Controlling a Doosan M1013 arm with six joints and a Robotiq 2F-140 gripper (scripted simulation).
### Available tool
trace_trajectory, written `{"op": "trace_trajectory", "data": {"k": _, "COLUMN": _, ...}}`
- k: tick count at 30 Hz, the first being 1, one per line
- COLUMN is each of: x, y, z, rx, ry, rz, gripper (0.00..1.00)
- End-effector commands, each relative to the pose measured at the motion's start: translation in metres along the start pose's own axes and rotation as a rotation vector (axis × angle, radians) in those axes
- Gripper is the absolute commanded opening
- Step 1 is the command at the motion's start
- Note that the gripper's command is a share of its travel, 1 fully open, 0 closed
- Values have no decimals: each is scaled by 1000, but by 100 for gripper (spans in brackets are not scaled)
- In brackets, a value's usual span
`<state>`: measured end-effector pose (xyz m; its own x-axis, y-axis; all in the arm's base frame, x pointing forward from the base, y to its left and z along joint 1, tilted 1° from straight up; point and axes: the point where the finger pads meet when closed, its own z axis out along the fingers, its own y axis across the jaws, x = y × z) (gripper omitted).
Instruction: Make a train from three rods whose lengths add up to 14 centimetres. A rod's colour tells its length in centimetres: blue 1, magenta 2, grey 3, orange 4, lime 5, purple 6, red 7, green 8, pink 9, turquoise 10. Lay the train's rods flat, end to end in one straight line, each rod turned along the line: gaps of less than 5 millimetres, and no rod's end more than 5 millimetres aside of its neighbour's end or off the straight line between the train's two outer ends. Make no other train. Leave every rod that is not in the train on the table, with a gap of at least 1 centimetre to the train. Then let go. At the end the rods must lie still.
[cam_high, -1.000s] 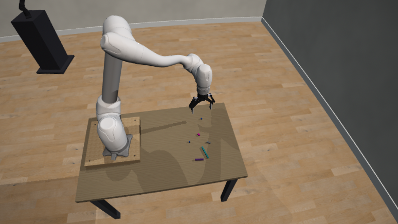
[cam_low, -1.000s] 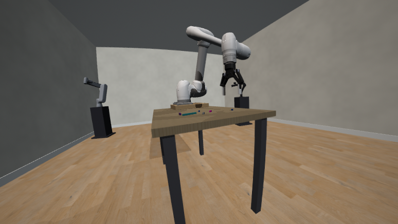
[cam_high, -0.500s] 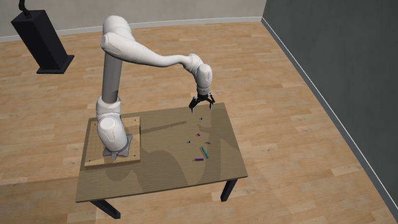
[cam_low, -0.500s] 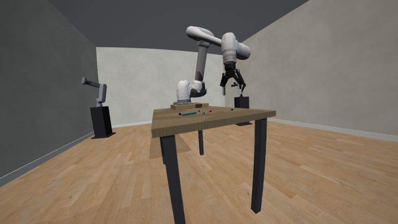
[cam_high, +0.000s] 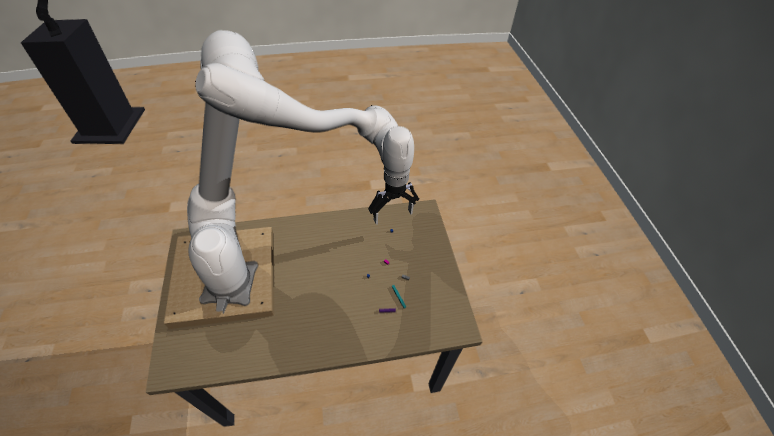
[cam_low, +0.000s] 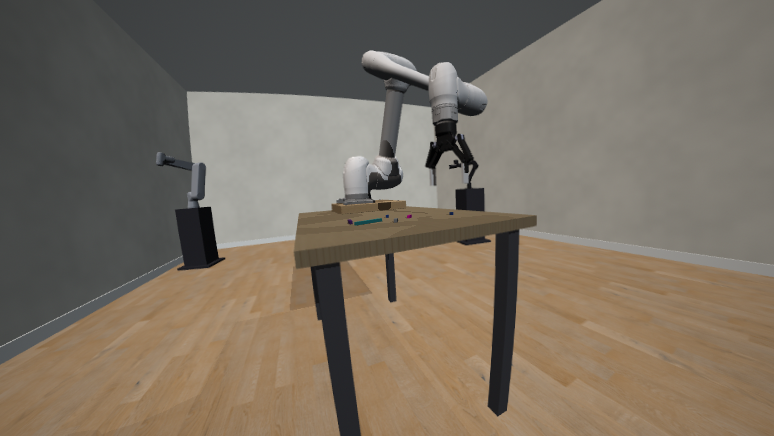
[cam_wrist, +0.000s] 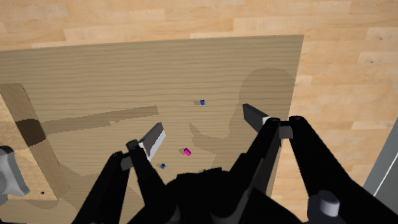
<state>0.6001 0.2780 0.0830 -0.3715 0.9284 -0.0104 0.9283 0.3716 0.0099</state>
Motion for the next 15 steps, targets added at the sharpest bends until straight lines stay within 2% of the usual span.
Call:
{"op": "trace_trajectory", "data": {"k": 1, "x": -31, "y": 1, "z": -1, "rx": -4, "ry": 4, "rz": -114, "gripper": 100}}
{"op": "trace_trajectory", "data": {"k": 5, "x": -79, "y": -2, "z": 4, "rx": -5, "ry": 4, "rz": -290, "gripper": 100}}
{"op": "trace_trajectory", "data": {"k": 7, "x": -79, "y": -2, "z": 4, "rx": -5, "ry": 4, "rz": -290, "gripper": 100}}
{"op": "trace_trajectory", "data": {"k": 9, "x": -111, "y": -6, "z": 7, "rx": -5, "ry": 4, "rz": -410, "gripper": 100}}
{"op": "trace_trajectory", "data": {"k": 15, "x": -171, "y": -18, "z": 13, "rx": -5, "ry": 3, "rz": -642, "gripper": 100}}
